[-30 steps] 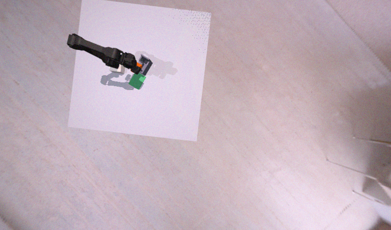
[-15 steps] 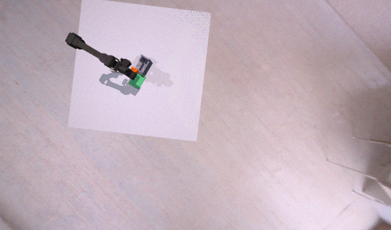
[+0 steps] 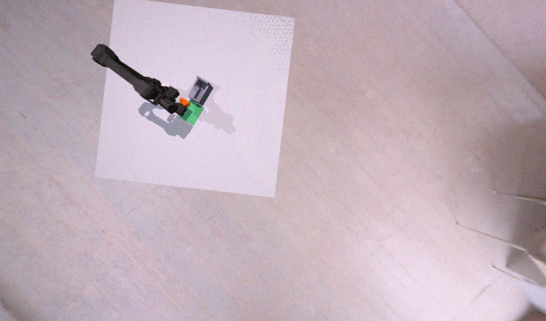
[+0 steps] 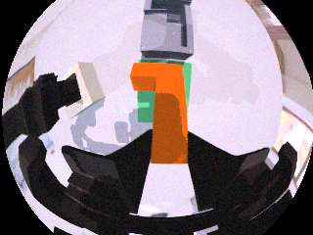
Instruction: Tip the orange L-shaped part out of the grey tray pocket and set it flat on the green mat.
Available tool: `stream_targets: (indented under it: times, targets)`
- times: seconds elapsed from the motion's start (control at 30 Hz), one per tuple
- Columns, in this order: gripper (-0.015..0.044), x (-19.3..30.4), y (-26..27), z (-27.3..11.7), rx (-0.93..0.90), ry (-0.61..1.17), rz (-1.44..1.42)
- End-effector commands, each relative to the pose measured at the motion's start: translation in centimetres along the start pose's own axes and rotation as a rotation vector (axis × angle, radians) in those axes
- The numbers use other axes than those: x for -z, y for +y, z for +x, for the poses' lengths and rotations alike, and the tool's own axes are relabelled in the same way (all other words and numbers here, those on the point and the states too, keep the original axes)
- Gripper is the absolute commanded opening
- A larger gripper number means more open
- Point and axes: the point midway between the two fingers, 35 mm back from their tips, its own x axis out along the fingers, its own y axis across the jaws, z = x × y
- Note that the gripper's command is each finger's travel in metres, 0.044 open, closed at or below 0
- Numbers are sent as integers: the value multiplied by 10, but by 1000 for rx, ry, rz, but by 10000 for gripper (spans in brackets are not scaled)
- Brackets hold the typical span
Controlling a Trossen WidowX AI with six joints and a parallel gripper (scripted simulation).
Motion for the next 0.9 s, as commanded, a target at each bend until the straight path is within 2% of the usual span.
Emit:
stream_targets:
  times: [0.0, 0.87]
  targets:
    - [0, 0, 1, 5, -1, -5, -4]
    - [0, 0, 0, 45, -1, -4, -4]
